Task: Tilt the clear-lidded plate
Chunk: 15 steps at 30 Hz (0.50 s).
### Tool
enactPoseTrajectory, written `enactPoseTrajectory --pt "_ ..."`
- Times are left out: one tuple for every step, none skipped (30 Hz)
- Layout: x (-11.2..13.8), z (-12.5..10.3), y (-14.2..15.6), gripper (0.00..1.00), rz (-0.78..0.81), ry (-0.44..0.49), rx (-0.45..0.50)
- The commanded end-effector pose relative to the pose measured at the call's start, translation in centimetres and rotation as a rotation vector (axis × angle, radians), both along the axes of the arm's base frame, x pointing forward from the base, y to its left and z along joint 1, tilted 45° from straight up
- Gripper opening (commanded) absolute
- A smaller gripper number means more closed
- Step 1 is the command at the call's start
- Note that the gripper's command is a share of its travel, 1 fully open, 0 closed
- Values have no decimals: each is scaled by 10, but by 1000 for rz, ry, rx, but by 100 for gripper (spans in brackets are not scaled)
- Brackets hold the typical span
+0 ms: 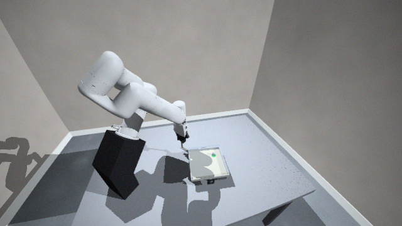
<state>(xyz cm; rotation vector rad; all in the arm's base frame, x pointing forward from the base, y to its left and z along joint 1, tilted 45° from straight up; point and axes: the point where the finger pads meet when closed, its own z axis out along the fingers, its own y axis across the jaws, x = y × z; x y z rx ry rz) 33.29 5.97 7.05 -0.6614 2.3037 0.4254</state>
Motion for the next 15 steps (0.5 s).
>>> enactPoseTrajectory --pt "0 0 0 0 1 -1 -1" --pt "0 0 0 0 1 -1 -1" --pt "0 0 0 0 1 -1 -1" --pt "0 0 0 0 1 -1 -1" --pt "0 1 0 0 1 -1 -1" --pt "0 1 0 0 1 -1 -1" --pt "0 1 0 0 1 -1 -1" --pt "0 1 -1 0 1 -1 -1" --pt "0 1 -1 0 1 -1 -1" --pt "-1 2 -1 0 1 -1 -1" --pt "-1 2 -2 0 1 -1 -1" --pt "-1 2 -2 0 1 -1 -1" --pt "-1 2 -2 0 1 -1 -1" --pt "-1 2 -3 0 1 -1 -1" --pt "-1 2 -3 0 1 -1 -1"
